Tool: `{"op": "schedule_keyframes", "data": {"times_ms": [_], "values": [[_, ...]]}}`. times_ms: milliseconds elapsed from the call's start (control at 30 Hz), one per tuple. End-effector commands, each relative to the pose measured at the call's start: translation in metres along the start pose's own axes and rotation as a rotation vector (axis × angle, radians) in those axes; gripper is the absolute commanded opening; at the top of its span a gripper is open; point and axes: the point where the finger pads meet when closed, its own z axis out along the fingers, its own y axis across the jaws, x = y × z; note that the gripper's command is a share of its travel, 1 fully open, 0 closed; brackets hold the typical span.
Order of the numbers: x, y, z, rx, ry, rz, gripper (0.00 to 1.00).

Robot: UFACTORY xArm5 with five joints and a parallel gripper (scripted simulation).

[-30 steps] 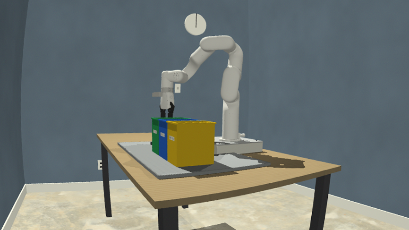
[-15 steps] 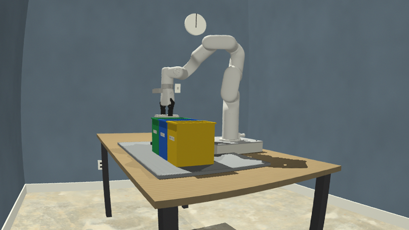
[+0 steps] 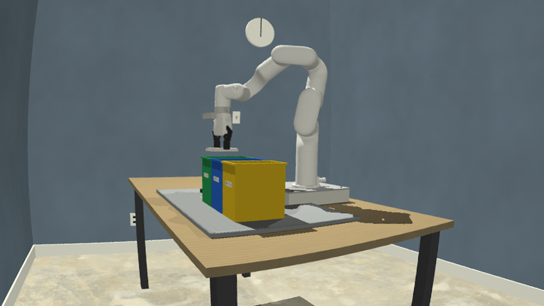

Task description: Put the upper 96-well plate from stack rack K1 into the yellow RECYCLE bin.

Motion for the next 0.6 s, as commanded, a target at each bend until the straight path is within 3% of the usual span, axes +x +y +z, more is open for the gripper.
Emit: {"op": "schedule_keyframes", "data": {"times_ms": [0, 567], "values": [[0.001, 0.001, -0.008, -0.003, 0.003, 0.0, 0.0], [0.001, 0.001, -0.033, -0.003, 0.003, 0.0, 0.0]]}}
